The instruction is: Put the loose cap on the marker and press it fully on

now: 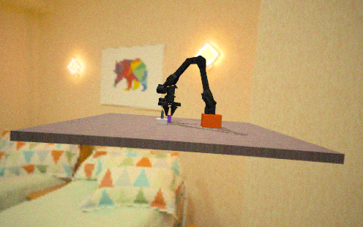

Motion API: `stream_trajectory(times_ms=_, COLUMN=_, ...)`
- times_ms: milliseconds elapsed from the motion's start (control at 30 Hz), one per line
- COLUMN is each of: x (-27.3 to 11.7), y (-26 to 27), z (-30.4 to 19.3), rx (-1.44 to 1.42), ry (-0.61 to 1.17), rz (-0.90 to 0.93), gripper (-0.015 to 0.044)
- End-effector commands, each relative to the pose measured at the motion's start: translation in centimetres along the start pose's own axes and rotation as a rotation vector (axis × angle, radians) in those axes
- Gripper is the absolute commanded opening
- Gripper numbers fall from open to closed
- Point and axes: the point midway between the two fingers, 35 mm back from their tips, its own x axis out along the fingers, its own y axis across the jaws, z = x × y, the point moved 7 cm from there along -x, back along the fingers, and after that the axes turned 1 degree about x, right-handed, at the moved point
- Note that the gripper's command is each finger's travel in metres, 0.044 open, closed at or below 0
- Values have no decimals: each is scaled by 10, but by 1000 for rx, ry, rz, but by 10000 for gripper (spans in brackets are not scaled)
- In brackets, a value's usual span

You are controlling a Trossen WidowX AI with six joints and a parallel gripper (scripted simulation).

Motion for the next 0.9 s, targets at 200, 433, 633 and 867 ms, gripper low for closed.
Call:
stream_trajectory(times_ms=200, x=19, y=-1, z=-2, rx=-5, ry=9, rz=1, gripper=247)
stream_trajectory(times_ms=433, x=29, y=-1, z=-3, rx=-5, ry=9, rz=1, gripper=247)
stream_trajectory(times_ms=633, x=29, y=-1, z=-3, rx=-5, ry=9, rz=1, gripper=142)
stream_trajectory(times_ms=867, x=29, y=-1, z=-3, rx=-5, ry=9, rz=1, gripper=76)
